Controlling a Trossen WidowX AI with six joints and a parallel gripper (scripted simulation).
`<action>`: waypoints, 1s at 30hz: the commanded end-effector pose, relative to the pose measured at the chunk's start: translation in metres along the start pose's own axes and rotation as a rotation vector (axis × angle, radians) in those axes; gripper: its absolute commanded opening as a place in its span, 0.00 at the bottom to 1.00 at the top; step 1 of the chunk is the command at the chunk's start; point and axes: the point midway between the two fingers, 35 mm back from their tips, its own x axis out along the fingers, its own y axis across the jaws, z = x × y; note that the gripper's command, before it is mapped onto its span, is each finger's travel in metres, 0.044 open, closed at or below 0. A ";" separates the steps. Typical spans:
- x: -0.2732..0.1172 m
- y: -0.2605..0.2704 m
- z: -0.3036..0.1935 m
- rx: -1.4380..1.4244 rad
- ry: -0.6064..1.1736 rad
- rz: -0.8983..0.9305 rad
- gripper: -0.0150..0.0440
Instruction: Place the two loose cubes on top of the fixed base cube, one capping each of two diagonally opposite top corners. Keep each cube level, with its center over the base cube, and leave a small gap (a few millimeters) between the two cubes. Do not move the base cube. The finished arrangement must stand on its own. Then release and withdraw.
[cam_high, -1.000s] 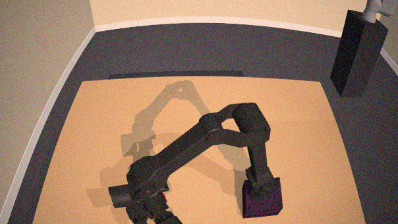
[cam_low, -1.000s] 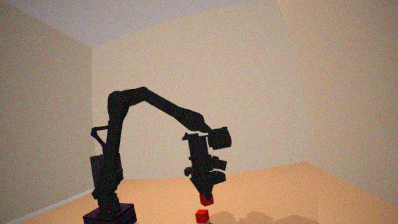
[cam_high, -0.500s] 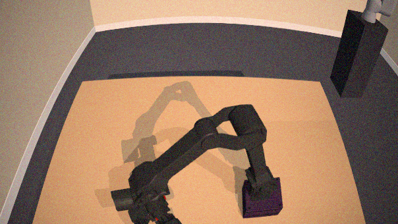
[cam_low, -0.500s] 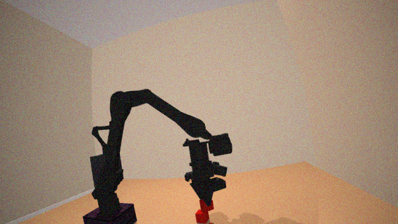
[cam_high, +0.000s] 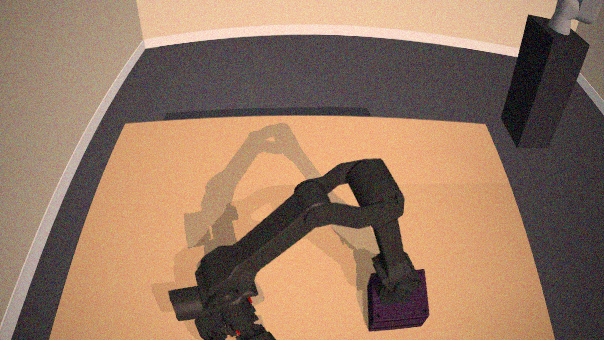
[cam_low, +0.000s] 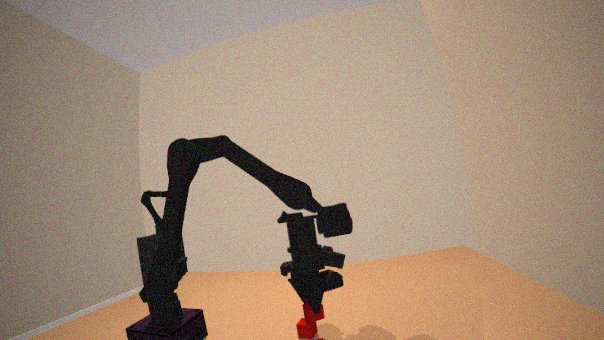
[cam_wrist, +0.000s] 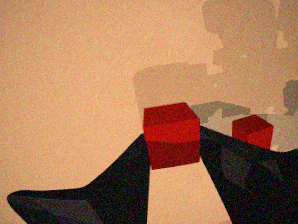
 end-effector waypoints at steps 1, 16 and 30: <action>0.001 0.000 0.000 -0.001 0.000 0.002 0.52; -0.015 0.000 0.000 0.000 0.000 0.000 0.60; -0.029 -0.003 -0.001 0.045 0.003 0.001 0.69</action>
